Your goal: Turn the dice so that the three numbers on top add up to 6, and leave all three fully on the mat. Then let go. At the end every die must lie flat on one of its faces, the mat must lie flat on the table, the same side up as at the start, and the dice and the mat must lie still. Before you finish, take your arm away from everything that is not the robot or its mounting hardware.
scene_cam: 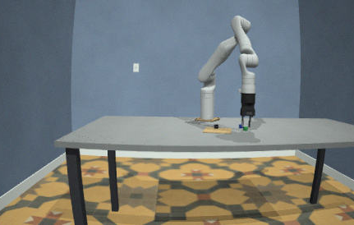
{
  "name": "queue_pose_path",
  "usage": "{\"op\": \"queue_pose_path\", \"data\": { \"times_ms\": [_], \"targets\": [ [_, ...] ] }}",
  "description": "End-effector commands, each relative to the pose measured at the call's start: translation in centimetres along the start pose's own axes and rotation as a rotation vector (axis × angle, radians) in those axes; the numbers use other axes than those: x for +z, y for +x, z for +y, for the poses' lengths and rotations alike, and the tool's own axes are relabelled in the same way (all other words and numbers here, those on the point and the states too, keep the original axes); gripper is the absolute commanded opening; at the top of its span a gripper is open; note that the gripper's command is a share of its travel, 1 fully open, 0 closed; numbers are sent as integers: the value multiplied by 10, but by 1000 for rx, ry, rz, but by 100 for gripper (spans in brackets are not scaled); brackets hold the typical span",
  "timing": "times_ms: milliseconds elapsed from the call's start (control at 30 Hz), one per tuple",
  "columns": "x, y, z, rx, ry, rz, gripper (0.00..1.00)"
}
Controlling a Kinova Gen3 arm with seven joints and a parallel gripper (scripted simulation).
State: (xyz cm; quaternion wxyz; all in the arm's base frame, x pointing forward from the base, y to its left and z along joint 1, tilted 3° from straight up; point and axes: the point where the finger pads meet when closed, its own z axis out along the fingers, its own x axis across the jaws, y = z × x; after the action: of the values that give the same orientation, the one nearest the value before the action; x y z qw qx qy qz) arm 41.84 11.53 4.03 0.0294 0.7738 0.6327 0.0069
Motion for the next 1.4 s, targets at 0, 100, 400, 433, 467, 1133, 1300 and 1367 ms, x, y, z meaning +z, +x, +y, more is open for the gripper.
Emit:
{"op": "queue_pose_path", "data": {
  "times_ms": [0,100,400,433,467,1133,1300,1367],
  "targets": [
    [5,-2,0,2,3,-3,70],
    [10,-2,0,2,3,-3,70],
    [17,-2,0,2,3,-3,70],
    [17,-2,0,2,3,-3,70],
    [18,-2,0,2,3,-3,70],
    [18,-2,0,2,3,-3,70],
    [18,-2,0,2,3,-3,70],
    [18,-2,0,2,3,-3,70]
  ]
}}
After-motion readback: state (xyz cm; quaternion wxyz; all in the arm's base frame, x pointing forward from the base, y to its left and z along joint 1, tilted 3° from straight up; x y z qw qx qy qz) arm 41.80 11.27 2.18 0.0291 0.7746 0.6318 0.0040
